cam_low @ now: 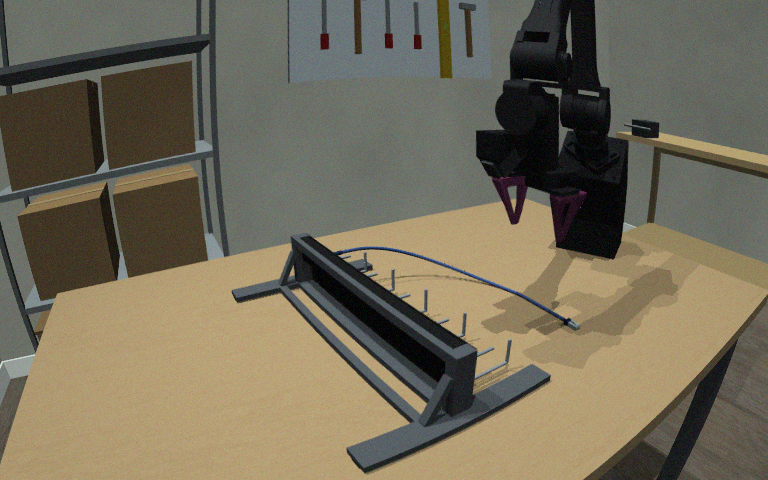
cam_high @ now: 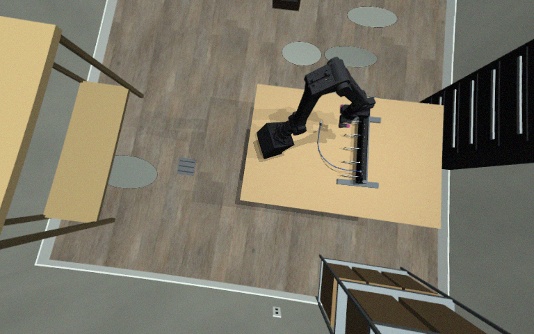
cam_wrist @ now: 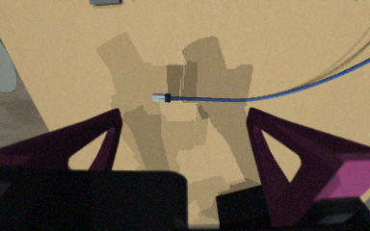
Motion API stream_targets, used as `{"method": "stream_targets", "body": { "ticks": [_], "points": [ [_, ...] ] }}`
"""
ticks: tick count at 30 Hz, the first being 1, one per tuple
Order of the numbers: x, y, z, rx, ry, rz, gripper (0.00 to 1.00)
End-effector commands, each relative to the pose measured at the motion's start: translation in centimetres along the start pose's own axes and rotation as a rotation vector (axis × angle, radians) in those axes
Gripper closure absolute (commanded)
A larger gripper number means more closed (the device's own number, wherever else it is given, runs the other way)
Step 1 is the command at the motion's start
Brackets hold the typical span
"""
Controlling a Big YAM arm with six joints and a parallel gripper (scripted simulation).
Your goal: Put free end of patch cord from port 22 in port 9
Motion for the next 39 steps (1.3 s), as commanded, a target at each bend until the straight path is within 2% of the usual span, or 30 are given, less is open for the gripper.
{"method": "stream_targets", "body": {
  "ticks": [1,5,7,8,22,24,25,39],
  "points": [
    [0.6,0.3,1.0,-0.003,-0.001,-0.167,0.0],
    [1.2,0.5,1.9,-0.003,0.0,-0.293,0.0],
    [1.2,0.5,1.9,-0.003,0.0,-0.293,0.0],
    [1.6,0.6,2.4,-0.003,0.0,-0.372,0.0],
    [4.0,1.0,5.2,-0.004,0.003,-0.806,0.0],
    [4.0,1.0,5.2,-0.004,0.003,-0.806,0.0],
    [4.5,1.1,5.6,-0.004,0.003,-0.884,0.0],
    [7.2,1.3,7.9,-0.006,0.004,-1.317,0.0]
  ]
}}
Point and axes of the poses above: the point where the finger pads meet when closed, its own z axis out along the fingers, its own y axis across the jaws, x = y × z, the point moved 8 cm from there along -z, back along the fingers, and after that the axes turned 11 degrees about z, right-handed, at the moved point
